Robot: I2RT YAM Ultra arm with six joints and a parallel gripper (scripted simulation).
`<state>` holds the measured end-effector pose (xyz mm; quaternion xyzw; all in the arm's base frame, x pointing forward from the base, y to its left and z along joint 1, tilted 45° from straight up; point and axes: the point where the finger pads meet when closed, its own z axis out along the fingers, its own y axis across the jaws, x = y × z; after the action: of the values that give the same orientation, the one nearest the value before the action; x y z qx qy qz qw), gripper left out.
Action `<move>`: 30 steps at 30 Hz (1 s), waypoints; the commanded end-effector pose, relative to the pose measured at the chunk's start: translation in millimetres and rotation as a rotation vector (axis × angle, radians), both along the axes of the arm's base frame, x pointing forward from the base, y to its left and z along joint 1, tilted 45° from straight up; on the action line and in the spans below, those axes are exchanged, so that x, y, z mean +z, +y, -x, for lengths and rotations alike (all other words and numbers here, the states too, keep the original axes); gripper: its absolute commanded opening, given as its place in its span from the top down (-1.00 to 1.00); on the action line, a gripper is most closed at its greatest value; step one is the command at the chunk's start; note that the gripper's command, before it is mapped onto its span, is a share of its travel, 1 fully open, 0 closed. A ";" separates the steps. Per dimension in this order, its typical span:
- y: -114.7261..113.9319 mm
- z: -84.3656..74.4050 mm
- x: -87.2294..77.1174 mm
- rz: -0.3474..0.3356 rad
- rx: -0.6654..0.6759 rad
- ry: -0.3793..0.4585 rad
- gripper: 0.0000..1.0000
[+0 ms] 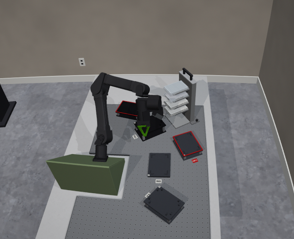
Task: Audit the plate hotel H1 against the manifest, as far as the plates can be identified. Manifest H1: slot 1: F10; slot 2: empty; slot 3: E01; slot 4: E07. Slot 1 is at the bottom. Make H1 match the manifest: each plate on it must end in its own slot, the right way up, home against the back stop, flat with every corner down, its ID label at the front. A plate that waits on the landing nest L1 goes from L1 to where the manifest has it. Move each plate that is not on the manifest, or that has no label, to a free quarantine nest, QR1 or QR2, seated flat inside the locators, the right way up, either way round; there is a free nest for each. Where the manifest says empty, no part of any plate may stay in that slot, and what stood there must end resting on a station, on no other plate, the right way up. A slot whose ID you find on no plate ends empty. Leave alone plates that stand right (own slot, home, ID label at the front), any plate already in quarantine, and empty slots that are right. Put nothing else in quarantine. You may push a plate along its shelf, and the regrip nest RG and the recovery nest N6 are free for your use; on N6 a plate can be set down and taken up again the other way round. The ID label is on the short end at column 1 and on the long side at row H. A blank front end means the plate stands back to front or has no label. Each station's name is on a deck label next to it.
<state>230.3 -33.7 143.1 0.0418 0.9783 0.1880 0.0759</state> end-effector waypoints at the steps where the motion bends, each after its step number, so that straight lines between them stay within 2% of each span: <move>1: -6.1 -5.7 3.8 -0.061 0.011 -0.028 1.00; 13: -42.1 -17.3 -9.9 -0.291 -0.036 0.019 1.00; 15: -42.1 -17.3 -9.9 -0.291 -0.036 0.019 1.00; 20: -57.0 -22.1 -15.6 -0.387 -0.056 0.038 1.00; 30: -90.5 -35.3 -29.6 -0.383 -0.056 0.022 1.00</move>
<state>262.6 -112.6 111.7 0.0876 0.9222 0.3739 0.0461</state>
